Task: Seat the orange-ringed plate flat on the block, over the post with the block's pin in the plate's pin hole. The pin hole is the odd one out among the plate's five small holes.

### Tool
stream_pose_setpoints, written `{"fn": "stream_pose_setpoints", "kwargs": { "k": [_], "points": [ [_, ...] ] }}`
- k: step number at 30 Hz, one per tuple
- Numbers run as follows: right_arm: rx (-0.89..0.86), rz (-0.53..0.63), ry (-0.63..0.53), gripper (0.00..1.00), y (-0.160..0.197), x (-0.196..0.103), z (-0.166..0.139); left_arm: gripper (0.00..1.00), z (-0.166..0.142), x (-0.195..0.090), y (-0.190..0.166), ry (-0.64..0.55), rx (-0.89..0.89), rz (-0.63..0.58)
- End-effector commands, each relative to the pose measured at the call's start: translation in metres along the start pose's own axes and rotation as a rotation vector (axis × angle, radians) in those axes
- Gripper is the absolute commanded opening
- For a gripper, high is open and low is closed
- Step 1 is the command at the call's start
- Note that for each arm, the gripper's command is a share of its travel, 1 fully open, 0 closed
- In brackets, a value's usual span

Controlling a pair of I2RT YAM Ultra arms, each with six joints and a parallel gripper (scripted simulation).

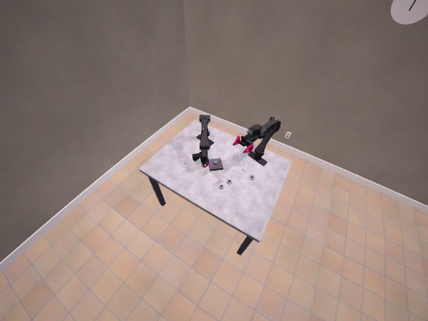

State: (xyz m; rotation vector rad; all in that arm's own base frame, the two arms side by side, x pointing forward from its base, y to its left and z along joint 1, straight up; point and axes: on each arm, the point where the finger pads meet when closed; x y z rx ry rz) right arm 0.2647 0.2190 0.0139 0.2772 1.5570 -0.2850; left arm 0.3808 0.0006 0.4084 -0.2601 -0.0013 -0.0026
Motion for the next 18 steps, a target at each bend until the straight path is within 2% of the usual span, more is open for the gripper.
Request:
{"fn": "stream_pose_setpoints", "kwargs": {
  "k": [1, 18],
  "points": [
    [-0.01, 0.043, -0.044, 0.0, 0.012, -0.028, 0.006, 1.0, 0.001, -0.001, -0.001, 0.001, -0.006, 0.003],
    [-0.017, 0.051, -0.048, 0.0, 0.013, -0.056, 0.005, 1.0, 0.001, -0.001, -0.001, 0.001, -0.006, 0.003]
  ]
}}
Point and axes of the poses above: on each arm, the point where the finger pads meet when closed, its own x axis out along the fingers, its own y axis across the jaws, z = x × y, and after that the axes turned 15 degrees about -x, right-handed
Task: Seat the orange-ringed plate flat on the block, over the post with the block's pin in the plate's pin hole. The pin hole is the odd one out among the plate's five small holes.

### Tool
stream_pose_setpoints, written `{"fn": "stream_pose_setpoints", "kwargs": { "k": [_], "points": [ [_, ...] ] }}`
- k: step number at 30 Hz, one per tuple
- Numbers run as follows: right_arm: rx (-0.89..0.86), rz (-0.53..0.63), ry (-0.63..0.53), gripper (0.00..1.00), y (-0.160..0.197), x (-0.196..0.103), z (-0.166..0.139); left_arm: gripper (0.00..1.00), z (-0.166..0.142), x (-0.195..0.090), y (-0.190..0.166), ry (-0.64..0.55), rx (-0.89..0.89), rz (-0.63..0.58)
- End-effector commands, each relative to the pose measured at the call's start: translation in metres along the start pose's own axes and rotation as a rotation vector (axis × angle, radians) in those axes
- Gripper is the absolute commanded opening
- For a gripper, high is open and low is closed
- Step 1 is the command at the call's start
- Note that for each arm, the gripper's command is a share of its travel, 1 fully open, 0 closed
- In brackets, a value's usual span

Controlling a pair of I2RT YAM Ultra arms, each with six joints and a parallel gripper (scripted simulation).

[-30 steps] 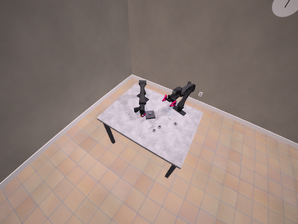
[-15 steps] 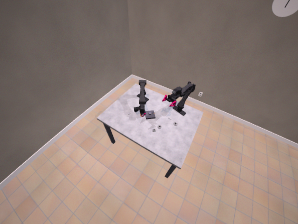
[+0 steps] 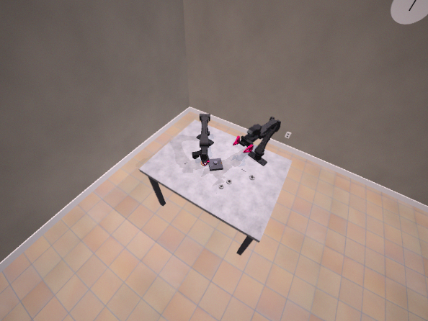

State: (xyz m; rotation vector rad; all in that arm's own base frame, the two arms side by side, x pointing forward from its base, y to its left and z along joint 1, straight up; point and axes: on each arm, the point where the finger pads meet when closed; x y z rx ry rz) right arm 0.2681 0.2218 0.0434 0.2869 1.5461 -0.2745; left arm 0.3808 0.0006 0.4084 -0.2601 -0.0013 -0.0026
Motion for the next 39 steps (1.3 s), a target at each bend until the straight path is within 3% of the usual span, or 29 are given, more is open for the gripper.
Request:
{"fn": "stream_pose_setpoints", "kwargs": {
  "k": [1, 15, 39],
  "points": [
    [-0.017, 0.036, -0.039, 0.0, 0.01, -0.026, 0.003, 1.0, 0.001, -0.001, -0.001, 0.001, -0.006, 0.003],
    [-0.011, 0.039, -0.041, 0.0, 0.008, -0.049, 0.005, 1.0, 0.001, -0.001, -0.001, 0.001, -0.006, 0.003],
    [-0.008, 0.049, -0.046, 0.0, 0.009, -0.052, 0.008, 1.0, 0.001, -0.001, -0.001, 0.001, -0.006, 0.003]
  ]
}}
Point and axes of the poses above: on each arm, the point where the finger pads meet when closed, its own x axis out along the fingers, its own y axis across the jaws, z = x × y, and after that the axes turned 15 degrees about -x, right-handed
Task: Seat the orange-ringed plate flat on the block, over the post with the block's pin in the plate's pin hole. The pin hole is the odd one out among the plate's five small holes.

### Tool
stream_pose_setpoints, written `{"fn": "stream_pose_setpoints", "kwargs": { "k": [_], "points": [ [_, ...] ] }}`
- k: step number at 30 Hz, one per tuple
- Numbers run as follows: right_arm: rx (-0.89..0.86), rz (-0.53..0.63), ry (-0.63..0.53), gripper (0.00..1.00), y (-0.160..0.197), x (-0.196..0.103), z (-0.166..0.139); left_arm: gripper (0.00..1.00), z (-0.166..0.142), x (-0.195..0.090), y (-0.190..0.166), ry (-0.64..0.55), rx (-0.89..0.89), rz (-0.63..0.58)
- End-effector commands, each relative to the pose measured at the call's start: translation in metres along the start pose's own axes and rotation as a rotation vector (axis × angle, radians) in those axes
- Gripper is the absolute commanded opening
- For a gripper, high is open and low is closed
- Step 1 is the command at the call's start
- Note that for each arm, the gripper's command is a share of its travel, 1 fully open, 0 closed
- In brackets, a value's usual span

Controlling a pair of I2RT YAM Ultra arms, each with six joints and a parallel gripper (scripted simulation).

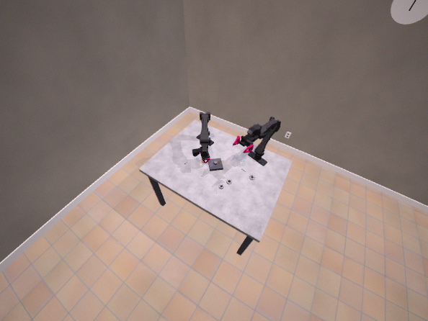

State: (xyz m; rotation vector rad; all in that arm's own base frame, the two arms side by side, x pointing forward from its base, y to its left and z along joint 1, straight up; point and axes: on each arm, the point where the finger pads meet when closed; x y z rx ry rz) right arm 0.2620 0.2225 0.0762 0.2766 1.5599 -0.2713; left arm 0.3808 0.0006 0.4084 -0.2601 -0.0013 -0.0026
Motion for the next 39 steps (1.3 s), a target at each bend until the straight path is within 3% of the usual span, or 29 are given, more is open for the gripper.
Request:
{"fn": "stream_pose_setpoints", "kwargs": {
  "k": [1, 22, 24, 29, 31, 32, 39],
  "points": [
    [0.001, 0.055, -0.058, 0.0, 0.01, -0.02, 0.014, 1.0, 0.001, -0.001, -0.001, 0.001, -0.006, 0.003],
    [0.007, -0.005, -0.022, 0.0, -0.008, -0.001, 0.005, 1.0, 0.001, -0.001, -0.001, 0.001, -0.006, 0.003],
    [0.008, 0.036, -0.047, 0.0, 0.004, -0.011, 0.012, 1.0, 0.001, -0.001, -0.001, 0.001, -0.006, 0.003],
    [-0.239, 0.051, -0.061, 0.0, 0.016, -0.016, 0.005, 1.0, 0.001, -0.001, -0.001, 0.001, -0.006, 0.003],
    [-0.239, 0.051, -0.061, 0.0, 0.016, -0.016, 0.005, 1.0, 0.001, -0.001, -0.001, 0.001, -0.006, 0.003],
    [-0.293, 0.022, -0.042, 0.0, 0.009, -0.006, 0.004, 1.0, 0.001, -0.001, -0.001, 0.001, -0.006, 0.003],
    [-0.67, 0.043, -0.045, 0.0, 0.025, -0.009, -0.007, 1.0, 0.001, -0.001, -0.001, 0.001, -0.006, 0.003]
  ]
}}
Point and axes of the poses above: on each arm, the point where the finger pads meet when closed, its own x axis out along the fingers, its own y axis across the jaws, z = x × y, and after that the axes turned 15 degrees about -x, right-handed
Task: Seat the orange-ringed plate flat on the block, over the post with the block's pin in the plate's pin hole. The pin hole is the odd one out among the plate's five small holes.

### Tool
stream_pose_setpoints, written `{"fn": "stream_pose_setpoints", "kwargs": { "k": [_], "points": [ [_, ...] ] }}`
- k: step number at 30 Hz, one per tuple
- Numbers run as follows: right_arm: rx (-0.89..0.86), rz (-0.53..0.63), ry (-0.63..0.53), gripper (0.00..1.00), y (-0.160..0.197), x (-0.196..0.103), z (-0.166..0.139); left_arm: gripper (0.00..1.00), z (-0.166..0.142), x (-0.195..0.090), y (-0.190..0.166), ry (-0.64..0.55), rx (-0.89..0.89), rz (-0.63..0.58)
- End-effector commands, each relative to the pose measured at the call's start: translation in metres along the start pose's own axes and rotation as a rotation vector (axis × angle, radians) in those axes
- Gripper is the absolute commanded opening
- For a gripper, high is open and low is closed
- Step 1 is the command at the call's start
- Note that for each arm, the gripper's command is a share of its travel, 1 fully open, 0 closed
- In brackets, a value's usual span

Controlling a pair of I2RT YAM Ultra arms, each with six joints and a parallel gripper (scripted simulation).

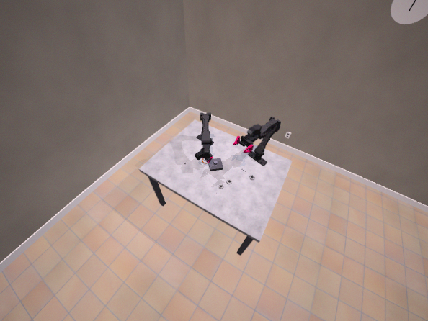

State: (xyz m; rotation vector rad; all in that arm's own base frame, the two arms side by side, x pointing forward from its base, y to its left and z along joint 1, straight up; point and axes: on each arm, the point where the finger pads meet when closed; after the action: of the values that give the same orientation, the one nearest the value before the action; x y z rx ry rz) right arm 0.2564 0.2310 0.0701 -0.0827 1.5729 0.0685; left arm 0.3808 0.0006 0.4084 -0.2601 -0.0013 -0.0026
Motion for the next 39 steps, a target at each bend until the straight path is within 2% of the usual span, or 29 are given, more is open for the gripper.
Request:
{"fn": "stream_pose_setpoints", "kwargs": {
  "k": [1, 6, 11, 16, 20, 24, 27, 28, 31, 34, 39],
  "points": [
    [-0.269, 0.039, -0.044, 0.0, 0.017, -0.011, 0.01, 1.0, 0.001, -0.001, -0.001, 0.001, -0.006, 0.003],
    [-0.496, 0.053, -0.082, 0.0, 0.027, -0.023, 0.008, 1.0, 0.001, -0.001, -0.001, 0.001, -0.006, 0.003],
    [-0.627, 0.036, -0.053, 0.0, 0.022, -0.009, 0.011, 1.0, 0.001, -0.001, -0.001, 0.001, -0.006, 0.003],
    [-0.851, 0.045, -0.099, 0.0, 0.037, -0.023, 0.002, 1.0, 0.001, -0.001, -0.001, 0.001, -0.006, 0.003],
    [-0.995, 0.032, -0.065, 0.0, 0.039, -0.009, 0.001, 1.0, 0.001, -0.001, -0.001, 0.001, -0.006, 0.003],
    [-1.155, 0.032, -0.087, 0.0, 0.043, -0.023, -0.008, 1.0, 0.001, -0.001, -0.001, 0.001, -0.006, 0.003],
    [-1.174, 0.027, -0.062, 0.0, 0.038, -0.015, -0.007, 1.0, 0.001, -0.001, -0.001, 0.001, -0.006, 0.003],
    [-1.188, 0.028, -0.083, 0.0, 0.04, -0.016, 0.001, 1.0, 0.001, -0.001, -0.001, 0.001, -0.006, 0.003],
    [-1.317, 0.025, -0.072, 0.0, 0.047, -0.017, -0.014, 1.0, 0.001, -0.001, -0.001, 0.001, -0.006, 0.003],
    [-1.416, 0.021, -0.064, 0.0, 0.052, -0.009, -0.011, 1.0, 0.001, -0.001, -0.001, 0.001, -0.006, 0.003],
    [-1.575, 0.016, -0.108, 0.0, 0.056, -0.023, -0.014, 1.0, 0.001, -0.001, -0.001, 0.001, -0.006, 0.003]
  ]
}}
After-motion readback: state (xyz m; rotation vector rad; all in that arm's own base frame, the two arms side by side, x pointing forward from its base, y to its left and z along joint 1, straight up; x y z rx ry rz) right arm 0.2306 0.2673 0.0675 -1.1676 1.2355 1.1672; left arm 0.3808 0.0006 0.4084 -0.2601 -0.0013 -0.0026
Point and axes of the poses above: on each arm, the point where the finger pads meet when closed, its own x axis out along the fingers, its own y axis across the jaws, z = x × y, and after that the axes turned 15 degrees about -x, right-handed
